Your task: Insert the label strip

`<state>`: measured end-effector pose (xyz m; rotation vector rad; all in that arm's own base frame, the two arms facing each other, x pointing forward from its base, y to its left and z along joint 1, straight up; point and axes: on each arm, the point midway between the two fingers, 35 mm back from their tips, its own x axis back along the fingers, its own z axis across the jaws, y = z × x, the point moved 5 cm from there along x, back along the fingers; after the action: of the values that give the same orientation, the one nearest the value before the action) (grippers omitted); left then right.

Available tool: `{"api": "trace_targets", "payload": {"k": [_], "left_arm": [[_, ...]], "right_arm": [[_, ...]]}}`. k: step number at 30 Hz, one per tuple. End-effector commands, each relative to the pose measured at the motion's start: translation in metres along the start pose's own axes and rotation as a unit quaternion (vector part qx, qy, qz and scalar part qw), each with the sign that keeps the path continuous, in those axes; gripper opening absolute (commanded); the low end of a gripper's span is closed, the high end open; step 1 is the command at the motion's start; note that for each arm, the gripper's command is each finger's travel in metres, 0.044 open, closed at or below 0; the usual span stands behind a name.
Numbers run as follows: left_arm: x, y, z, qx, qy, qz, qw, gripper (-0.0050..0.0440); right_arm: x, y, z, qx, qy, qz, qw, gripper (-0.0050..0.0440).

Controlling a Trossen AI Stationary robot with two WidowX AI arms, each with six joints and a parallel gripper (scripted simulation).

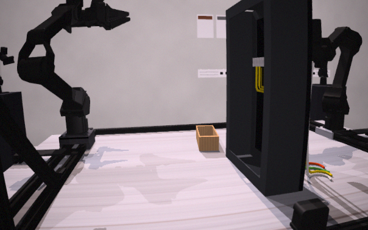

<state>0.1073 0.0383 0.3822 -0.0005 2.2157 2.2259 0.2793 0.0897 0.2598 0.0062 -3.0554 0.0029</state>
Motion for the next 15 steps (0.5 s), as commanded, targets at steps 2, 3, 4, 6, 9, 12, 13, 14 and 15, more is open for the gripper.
{"api": "trace_targets", "payload": {"k": [2,3,4,6,9,12,13,14,15], "left_arm": [[-0.0001,0.0010,0.0013,0.000,0.000,0.000,1.000,0.0440],[-0.0001,0.0010,0.0013,0.000,0.000,0.000,1.000,0.0440],[-0.0001,0.0010,0.0013,0.000,0.000,0.000,1.000,0.0440],[-0.0001,0.0010,0.0013,0.000,0.000,0.000,1.000,0.0440],[-0.0001,0.0010,0.0013,0.000,0.000,0.000,1.000,0.0440],[-0.0001,0.0010,0.0013,0.000,0.000,0.000,1.000,0.0440],[-0.0001,0.0010,0.0013,0.000,0.000,0.000,1.000,0.0440],[-0.0001,0.0010,0.0013,0.000,0.000,0.000,1.000,0.0440],[-0.0001,0.0010,0.0013,0.000,0.000,0.000,1.000,0.0440]], "right_arm": [[0.0006,-0.0003,-0.0068,-0.005,-0.008,0.000,1.000,-0.0050],[0.0006,-0.0003,-0.0068,-0.005,-0.008,0.000,1.000,-0.0050],[0.0006,-0.0003,-0.0068,-0.005,-0.008,0.000,1.000,-0.0050],[0.0006,-0.0003,-0.0068,-0.005,-0.008,0.000,1.000,-0.0050],[0.0006,-0.0003,-0.0068,-0.005,-0.008,0.000,1.000,-0.0050],[0.0006,-0.0003,-0.0068,-0.005,-0.008,0.000,1.000,-0.0050],[0.0006,-0.0003,-0.0068,-0.005,-0.008,0.000,1.000,-0.0050],[0.0006,-0.0004,-0.0081,-0.007,-0.009,-0.002,1.000,-0.0050],[0.0015,-0.0010,-0.0076,-0.007,-0.009,-0.005,1.000,-0.0050]]}}
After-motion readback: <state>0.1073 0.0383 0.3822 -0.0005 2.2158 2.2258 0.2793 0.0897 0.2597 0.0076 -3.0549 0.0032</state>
